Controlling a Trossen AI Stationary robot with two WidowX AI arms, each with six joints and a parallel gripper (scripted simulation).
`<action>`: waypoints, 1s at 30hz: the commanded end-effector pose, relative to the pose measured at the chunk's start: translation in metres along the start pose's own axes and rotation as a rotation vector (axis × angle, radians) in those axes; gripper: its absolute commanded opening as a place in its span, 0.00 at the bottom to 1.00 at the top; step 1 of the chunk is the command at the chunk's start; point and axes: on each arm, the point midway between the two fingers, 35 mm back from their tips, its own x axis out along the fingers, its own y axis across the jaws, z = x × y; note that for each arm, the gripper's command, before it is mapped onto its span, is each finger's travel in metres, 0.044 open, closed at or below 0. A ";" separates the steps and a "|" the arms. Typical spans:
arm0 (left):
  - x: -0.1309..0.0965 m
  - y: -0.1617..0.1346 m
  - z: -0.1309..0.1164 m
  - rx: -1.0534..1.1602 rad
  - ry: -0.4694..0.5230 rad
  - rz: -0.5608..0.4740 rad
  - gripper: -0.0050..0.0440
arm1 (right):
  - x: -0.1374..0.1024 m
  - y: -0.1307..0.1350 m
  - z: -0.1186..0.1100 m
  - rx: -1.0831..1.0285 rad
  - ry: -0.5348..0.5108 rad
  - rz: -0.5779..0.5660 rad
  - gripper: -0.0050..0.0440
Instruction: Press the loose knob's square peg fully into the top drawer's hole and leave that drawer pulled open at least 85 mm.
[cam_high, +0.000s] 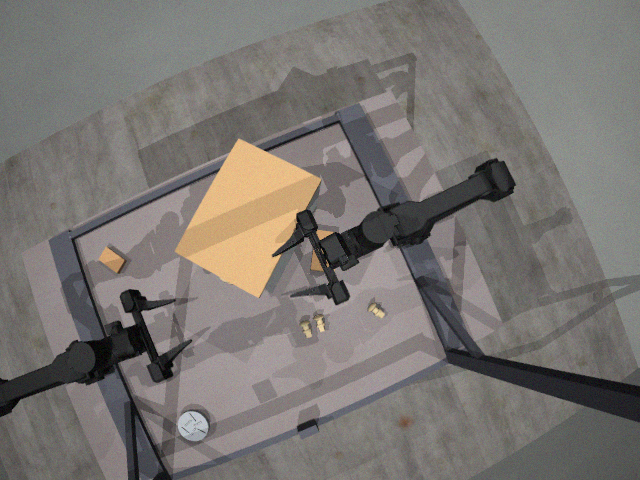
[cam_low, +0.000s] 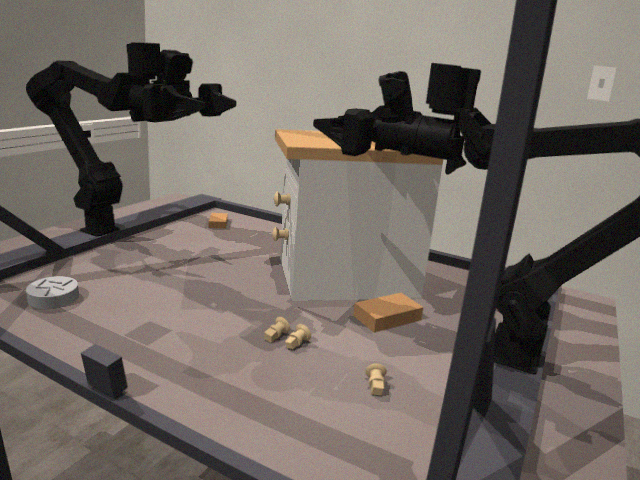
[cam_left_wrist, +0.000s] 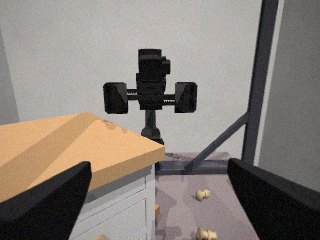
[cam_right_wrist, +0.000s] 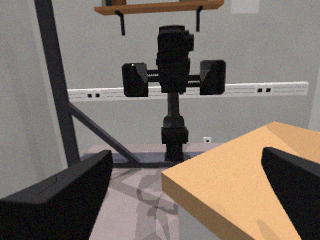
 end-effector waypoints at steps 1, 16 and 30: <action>-0.002 0.000 0.011 0.001 -0.026 -0.001 0.92 | -0.002 0.000 0.011 0.001 -0.027 -0.002 0.92; -0.002 0.000 0.011 0.001 -0.026 -0.001 0.92 | -0.002 0.000 0.011 0.001 -0.027 -0.002 0.92; 0.004 0.015 0.021 -0.017 0.148 0.053 0.92 | -0.010 0.069 -0.026 -0.076 0.184 0.220 0.92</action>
